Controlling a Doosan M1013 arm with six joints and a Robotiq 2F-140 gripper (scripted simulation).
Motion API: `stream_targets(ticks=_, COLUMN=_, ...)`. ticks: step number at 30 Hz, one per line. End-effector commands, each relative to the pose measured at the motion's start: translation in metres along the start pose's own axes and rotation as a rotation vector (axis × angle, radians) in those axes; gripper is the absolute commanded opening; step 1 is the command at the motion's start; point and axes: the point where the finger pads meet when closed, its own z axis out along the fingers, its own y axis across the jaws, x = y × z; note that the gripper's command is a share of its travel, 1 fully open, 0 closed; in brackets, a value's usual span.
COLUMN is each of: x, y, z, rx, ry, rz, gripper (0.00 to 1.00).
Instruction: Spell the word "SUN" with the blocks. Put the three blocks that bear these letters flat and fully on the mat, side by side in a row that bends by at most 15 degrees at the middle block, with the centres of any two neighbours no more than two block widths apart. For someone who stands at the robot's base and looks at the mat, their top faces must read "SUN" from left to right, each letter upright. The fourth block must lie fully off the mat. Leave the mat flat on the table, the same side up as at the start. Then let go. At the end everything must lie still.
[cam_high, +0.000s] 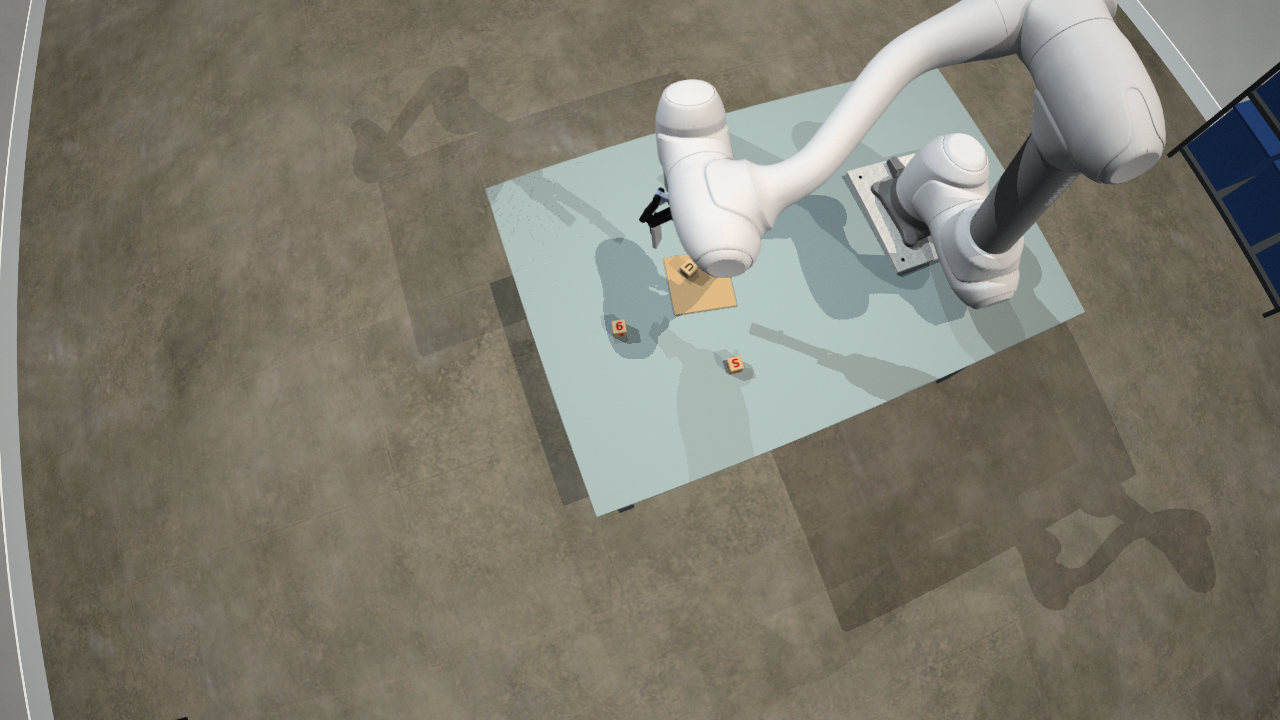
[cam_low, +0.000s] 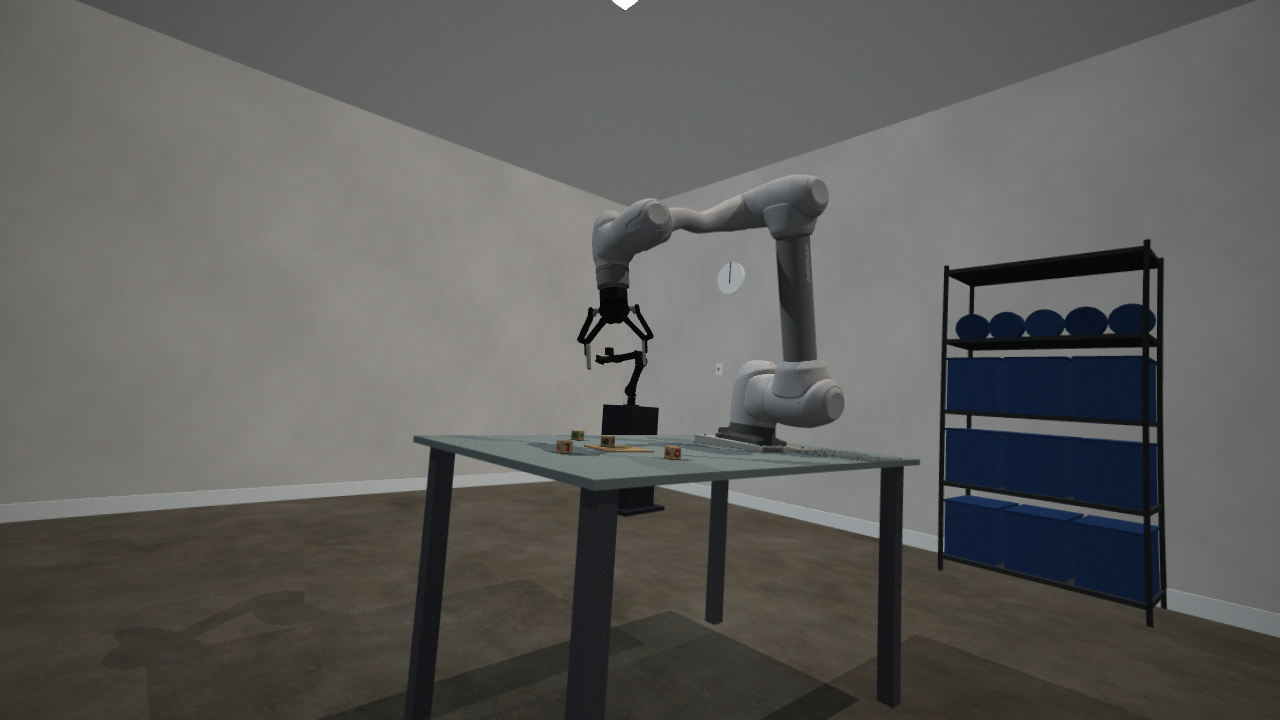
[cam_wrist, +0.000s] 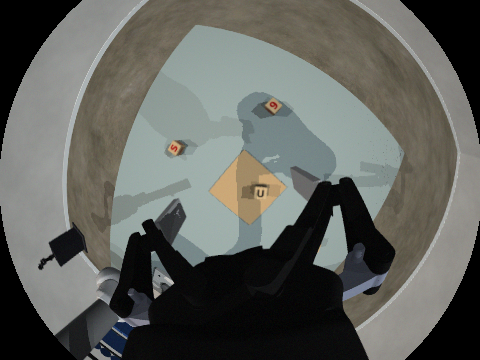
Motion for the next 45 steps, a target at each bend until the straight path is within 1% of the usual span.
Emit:
stream_targets(ticks=1, x=0.012, y=-0.01, z=-0.027, rx=-0.039, ry=-0.031, rz=0.125, gripper=1.0)
stream_targets(ticks=2, x=0.012, y=-0.01, z=-0.027, rx=-0.039, ry=-0.031, rz=0.125, gripper=1.0)
stream_targets(ticks=3, x=0.016, y=-0.014, z=-0.037, rx=-0.056, ry=-0.038, rz=0.187, gripper=1.0)
stream_targets(ticks=5, x=0.016, y=-0.014, z=-0.037, rx=-0.056, ry=-0.038, rz=0.187, gripper=1.0)
stream_targets(ticks=6, x=0.021, y=-0.019, z=-0.05, rx=-0.077, ry=-0.043, rz=0.26, gripper=1.0)
stream_targets(ticks=8, x=0.022, y=-0.02, z=-0.052, rx=-0.08, ry=-0.044, rz=0.269, gripper=1.0)
stream_targets(ticks=9, x=0.027, y=-0.025, z=-0.065, rx=-0.103, ry=-0.047, rz=0.344, gripper=1.0)
stream_targets(ticks=11, x=0.031, y=-0.03, z=-0.077, rx=-0.123, ry=-0.048, rz=0.409, gripper=1.0)
stream_targets(ticks=13, x=0.032, y=-0.031, z=-0.079, rx=-0.127, ry=-0.048, rz=0.421, gripper=1.0)
stream_targets(ticks=14, x=0.036, y=-0.036, z=-0.092, rx=-0.15, ry=-0.046, rz=0.493, gripper=1.0)
stream_targets(ticks=16, x=0.036, y=-0.037, z=-0.093, rx=-0.152, ry=-0.046, rz=0.499, gripper=1.0)
stream_targets(ticks=17, x=0.04, y=-0.043, z=-0.106, rx=-0.176, ry=-0.041, rz=0.574, gripper=1.0)
stream_targets(ticks=19, x=0.044, y=-0.048, z=-0.118, rx=-0.197, ry=-0.035, rz=0.637, gripper=1.0)
stream_targets(ticks=20, x=0.045, y=-0.049, z=-0.122, rx=-0.204, ry=-0.033, rz=0.659, gripper=1.0)
stream_targets(ticks=23, x=0.045, y=-0.049, z=-0.122, rx=-0.204, ry=-0.033, rz=0.659, gripper=1.0)
stream_targets(ticks=24, x=0.038, y=-0.04, z=-0.117, rx=-0.195, ry=-0.041, rz=0.627, gripper=1.0)
stream_targets(ticks=26, x=0.015, y=-0.012, z=-0.095, rx=-0.151, ry=-0.06, rz=0.489, gripper=1.0)
stream_targets(ticks=27, x=0.015, y=-0.012, z=-0.095, rx=-0.151, ry=-0.06, rz=0.489, gripper=1.0)
stream_targets(ticks=28, x=0.004, y=0.0, z=-0.086, rx=-0.131, ry=-0.066, rz=0.429, gripper=1.0)
stream_targets(ticks=30, x=0.003, y=0.002, z=-0.085, rx=-0.129, ry=-0.066, rz=0.421, gripper=1.0)
stream_targets(ticks=31, x=-0.01, y=0.014, z=-0.074, rx=-0.107, ry=-0.069, rz=0.353, gripper=1.0)
stream_targets(ticks=32, x=-0.01, y=0.014, z=-0.074, rx=-0.107, ry=-0.069, rz=0.353, gripper=1.0)
stream_targets(ticks=33, x=-0.021, y=0.025, z=-0.065, rx=-0.088, ry=-0.07, rz=0.295, gripper=1.0)
stream_targets(ticks=35, x=-0.022, y=0.027, z=-0.064, rx=-0.085, ry=-0.069, rz=0.287, gripper=1.0)
stream_targets(ticks=36, x=-0.035, y=0.038, z=-0.054, rx=-0.064, ry=-0.067, rz=0.221, gripper=1.0)
stream_targets(ticks=39, x=-0.035, y=0.038, z=-0.054, rx=-0.064, ry=-0.067, rz=0.221, gripper=1.0)
stream_targets(ticks=41, x=-0.059, y=0.057, z=-0.036, rx=-0.029, ry=-0.058, rz=0.105, gripper=1.0)
stream_targets(ticks=43, x=-0.061, y=0.059, z=-0.034, rx=-0.026, ry=-0.057, rz=0.093, gripper=1.0)
stream_targets(ticks=44, x=-0.075, y=0.069, z=-0.025, rx=-0.008, ry=-0.048, rz=0.032, gripper=1.0)
stream_targets(ticks=45, x=-0.075, y=0.069, z=-0.025, rx=-0.008, ry=-0.048, rz=0.032, gripper=1.0)
